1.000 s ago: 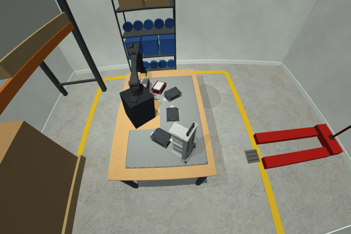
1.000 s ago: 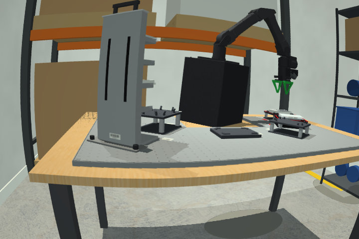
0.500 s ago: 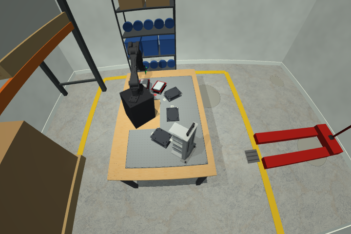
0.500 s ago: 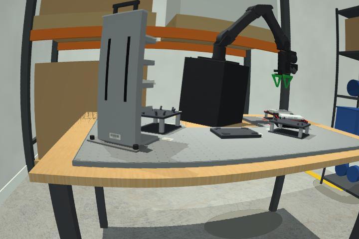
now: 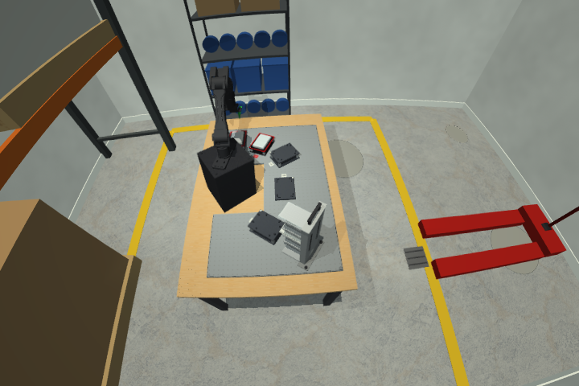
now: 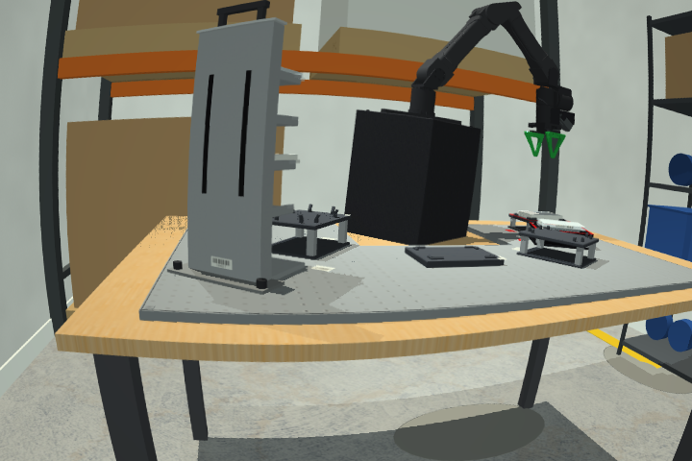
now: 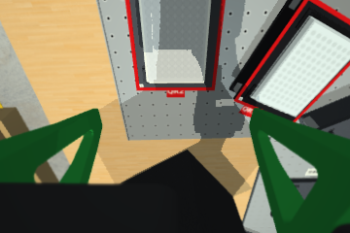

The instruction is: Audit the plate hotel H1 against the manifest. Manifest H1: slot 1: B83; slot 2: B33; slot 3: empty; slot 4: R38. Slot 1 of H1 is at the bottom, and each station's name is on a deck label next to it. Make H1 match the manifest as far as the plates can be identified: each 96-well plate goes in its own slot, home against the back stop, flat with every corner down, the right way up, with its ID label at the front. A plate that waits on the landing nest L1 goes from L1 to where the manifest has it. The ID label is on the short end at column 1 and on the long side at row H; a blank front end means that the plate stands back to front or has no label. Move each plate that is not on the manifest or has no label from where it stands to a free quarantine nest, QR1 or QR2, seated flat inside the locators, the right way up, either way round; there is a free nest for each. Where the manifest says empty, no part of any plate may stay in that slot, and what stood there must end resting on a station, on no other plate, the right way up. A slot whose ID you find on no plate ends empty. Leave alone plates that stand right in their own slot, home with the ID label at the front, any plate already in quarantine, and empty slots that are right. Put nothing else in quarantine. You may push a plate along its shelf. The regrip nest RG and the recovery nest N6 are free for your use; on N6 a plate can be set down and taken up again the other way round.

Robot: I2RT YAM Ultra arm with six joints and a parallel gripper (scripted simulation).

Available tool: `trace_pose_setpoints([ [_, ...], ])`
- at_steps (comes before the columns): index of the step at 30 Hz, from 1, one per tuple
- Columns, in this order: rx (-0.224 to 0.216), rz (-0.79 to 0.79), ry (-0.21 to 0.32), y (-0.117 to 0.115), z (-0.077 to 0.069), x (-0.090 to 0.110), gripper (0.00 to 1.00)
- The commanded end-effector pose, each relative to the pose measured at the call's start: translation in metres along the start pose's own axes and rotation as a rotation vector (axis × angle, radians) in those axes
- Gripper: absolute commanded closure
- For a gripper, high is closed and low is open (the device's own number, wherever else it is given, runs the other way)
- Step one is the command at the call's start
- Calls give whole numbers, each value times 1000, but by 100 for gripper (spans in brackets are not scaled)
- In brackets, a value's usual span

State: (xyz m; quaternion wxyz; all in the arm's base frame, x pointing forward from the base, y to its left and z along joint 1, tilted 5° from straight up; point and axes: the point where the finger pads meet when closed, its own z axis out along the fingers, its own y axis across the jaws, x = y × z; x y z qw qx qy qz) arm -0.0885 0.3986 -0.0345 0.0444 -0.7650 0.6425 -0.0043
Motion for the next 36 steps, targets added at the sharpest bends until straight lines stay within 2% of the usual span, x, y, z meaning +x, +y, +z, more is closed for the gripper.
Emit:
trace_pose_setpoints([
  [1, -1, -5, -44, 4, -28, -11, 0],
  [7, -1, -6, -44, 4, -35, -11, 0],
  [8, 1, 4, -32, -7, -32, -6, 0],
  [9, 3, 2, 0, -10, -25, 6, 0],
  [12, 1, 3, -26, -19, -25, 3, 0],
  [20, -2, 3, -25, -38, -25, 10, 0],
  [21, -1, 6, -67, -42, -34, -4, 0],
  [22, -3, 4, -30, -44, -25, 10, 0],
  [23, -3, 3, -26, -47, -24, 13, 0],
  [36, -1, 4, -31, -85, -25, 24, 0],
])
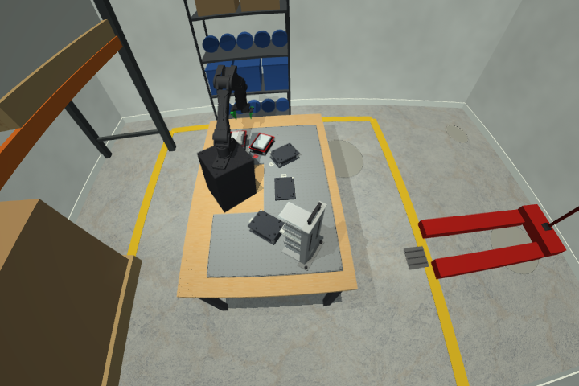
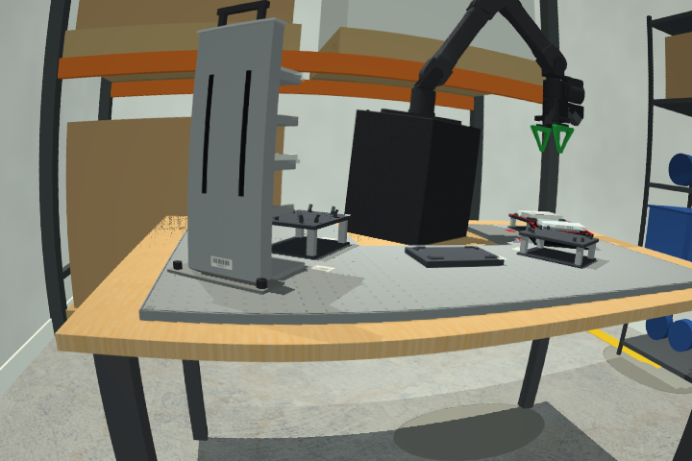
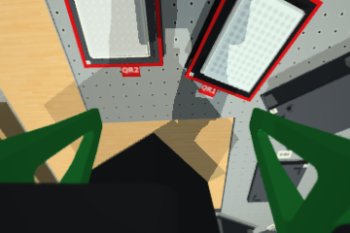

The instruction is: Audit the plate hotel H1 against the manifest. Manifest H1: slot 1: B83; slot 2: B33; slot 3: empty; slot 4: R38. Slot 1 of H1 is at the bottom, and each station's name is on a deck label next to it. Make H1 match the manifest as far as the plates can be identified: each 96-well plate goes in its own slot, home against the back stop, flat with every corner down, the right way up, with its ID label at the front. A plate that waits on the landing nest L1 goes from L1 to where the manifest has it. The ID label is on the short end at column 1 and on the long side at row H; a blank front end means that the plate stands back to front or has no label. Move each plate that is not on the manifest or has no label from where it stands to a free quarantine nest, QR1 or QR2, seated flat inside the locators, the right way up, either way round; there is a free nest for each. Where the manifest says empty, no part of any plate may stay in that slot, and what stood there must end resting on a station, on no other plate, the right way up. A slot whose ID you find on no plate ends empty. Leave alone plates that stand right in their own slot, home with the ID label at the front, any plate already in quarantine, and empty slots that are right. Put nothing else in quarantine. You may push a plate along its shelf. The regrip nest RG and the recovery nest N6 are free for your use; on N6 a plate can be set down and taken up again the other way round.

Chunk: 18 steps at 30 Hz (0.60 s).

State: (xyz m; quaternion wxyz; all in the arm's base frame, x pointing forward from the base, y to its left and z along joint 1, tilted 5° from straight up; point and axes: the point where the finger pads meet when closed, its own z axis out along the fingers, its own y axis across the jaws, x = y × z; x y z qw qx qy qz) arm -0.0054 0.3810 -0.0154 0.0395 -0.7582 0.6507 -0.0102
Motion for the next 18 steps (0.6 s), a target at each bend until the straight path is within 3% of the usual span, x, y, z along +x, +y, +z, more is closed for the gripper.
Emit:
trace_pose_setpoints([
  [1, -2, -17, -47, -5, -11, -6, 0],
  [2, 2, -16, -67, -9, -15, -13, 0],
  [4, -2, -17, -42, -14, -9, -1, 0],
  [18, -1, -18, -36, -52, -10, 12, 0],
])
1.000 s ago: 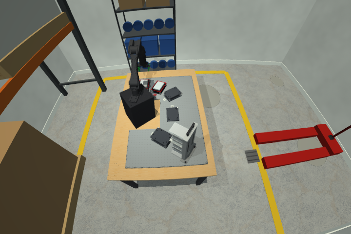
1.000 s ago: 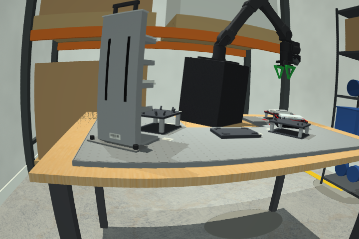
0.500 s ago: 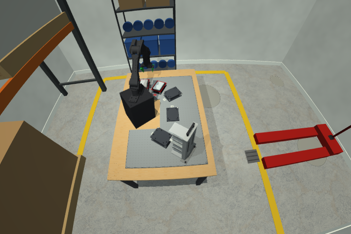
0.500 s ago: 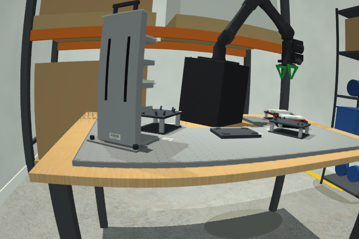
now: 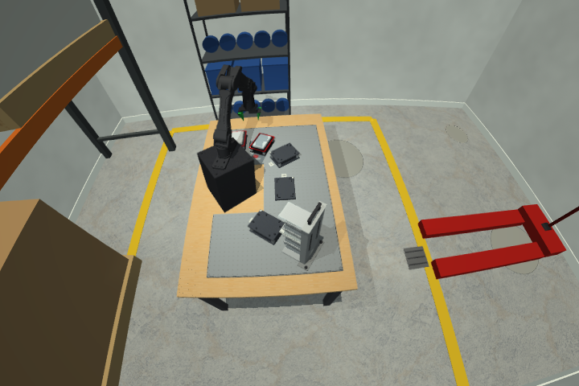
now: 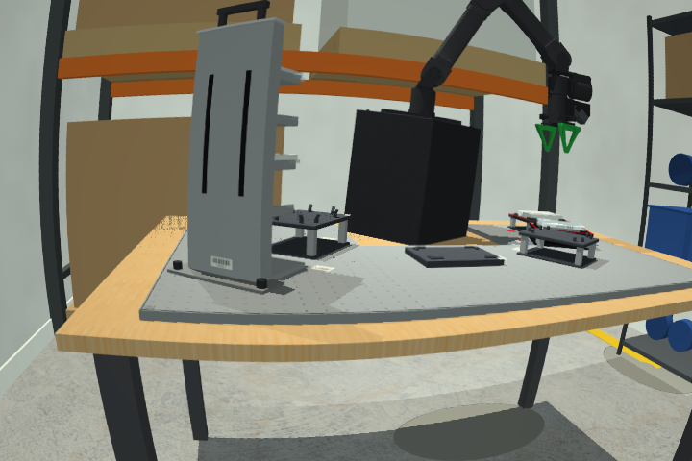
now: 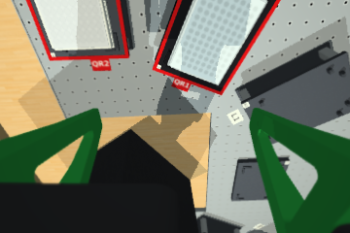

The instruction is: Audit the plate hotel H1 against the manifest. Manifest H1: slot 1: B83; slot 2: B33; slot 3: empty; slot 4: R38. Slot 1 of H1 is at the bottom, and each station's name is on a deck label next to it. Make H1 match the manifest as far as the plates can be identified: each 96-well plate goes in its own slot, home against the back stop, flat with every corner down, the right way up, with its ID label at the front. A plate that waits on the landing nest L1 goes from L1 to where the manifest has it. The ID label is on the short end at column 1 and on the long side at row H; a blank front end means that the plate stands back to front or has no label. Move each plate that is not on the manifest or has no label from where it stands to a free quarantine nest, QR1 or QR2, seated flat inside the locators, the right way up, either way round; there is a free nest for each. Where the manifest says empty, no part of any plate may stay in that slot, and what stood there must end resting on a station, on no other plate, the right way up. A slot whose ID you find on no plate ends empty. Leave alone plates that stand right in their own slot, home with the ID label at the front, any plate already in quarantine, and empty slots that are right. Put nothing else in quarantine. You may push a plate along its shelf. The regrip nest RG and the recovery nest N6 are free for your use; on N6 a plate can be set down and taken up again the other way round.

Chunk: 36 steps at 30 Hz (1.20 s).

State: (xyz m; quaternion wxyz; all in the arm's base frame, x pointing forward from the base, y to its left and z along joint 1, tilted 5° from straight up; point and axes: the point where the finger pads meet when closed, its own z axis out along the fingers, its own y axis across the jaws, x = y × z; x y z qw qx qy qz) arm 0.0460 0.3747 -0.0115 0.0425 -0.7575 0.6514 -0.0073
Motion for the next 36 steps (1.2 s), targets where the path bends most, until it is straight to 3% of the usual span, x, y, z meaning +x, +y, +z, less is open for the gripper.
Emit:
trace_pose_setpoints([
  [1, 9, -18, -65, -9, -18, -14, 0],
  [26, 17, -19, -58, -84, -18, 11, 0],
  [30, -3, -21, -18, -93, -5, 22, 0],
  [34, -1, -21, -22, -100, -6, 23, 0],
  [36, 24, 13, -36, -102, -8, 34, 0],
])
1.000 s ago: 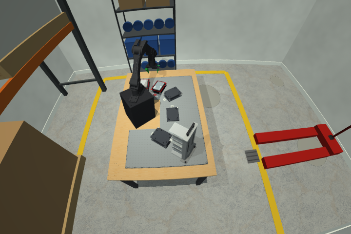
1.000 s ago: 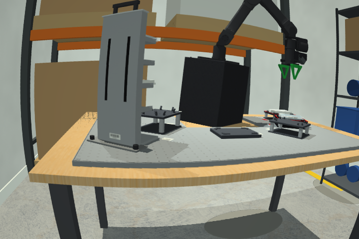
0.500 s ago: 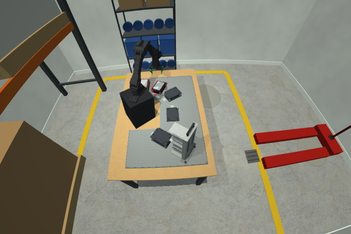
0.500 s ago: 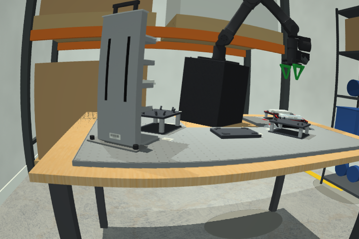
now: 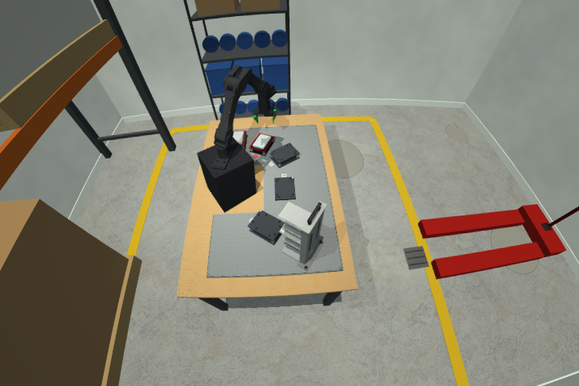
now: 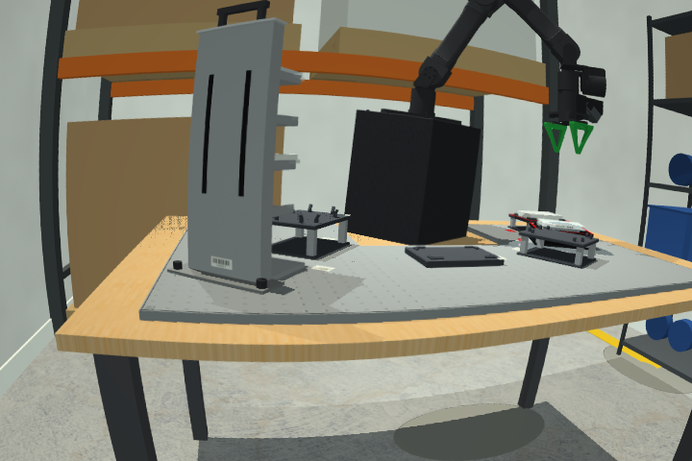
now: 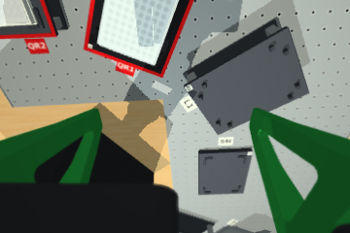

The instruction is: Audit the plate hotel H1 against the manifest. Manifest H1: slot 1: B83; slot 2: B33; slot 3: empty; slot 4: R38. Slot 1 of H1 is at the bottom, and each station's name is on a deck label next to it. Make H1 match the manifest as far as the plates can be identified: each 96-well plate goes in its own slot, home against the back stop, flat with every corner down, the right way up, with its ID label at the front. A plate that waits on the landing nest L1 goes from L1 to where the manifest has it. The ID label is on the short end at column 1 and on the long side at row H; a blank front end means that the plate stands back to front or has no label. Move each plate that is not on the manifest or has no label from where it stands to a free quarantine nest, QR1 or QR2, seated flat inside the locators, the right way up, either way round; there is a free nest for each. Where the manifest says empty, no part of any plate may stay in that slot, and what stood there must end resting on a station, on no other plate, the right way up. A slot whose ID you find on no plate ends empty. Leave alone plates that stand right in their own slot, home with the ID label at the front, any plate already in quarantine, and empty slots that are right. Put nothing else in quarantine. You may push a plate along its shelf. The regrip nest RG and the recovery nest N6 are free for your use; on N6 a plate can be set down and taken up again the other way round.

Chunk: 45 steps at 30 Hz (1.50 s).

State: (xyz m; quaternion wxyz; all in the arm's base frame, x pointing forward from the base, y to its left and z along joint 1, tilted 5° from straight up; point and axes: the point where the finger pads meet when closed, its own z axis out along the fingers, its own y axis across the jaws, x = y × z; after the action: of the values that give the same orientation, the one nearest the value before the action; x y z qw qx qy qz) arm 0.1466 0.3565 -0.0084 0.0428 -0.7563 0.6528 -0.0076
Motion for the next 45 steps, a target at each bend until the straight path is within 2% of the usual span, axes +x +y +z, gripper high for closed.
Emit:
trace_pose_setpoints([
  [1, 33, 34, -38, -8, -10, 4, 0],
  [30, 198, 443, -130, -63, -9, 76, 0],
  [33, 207, 459, -138, -66, -10, 77, 0],
  [45, 278, 640, -175, -89, -8, 110, 0],
])
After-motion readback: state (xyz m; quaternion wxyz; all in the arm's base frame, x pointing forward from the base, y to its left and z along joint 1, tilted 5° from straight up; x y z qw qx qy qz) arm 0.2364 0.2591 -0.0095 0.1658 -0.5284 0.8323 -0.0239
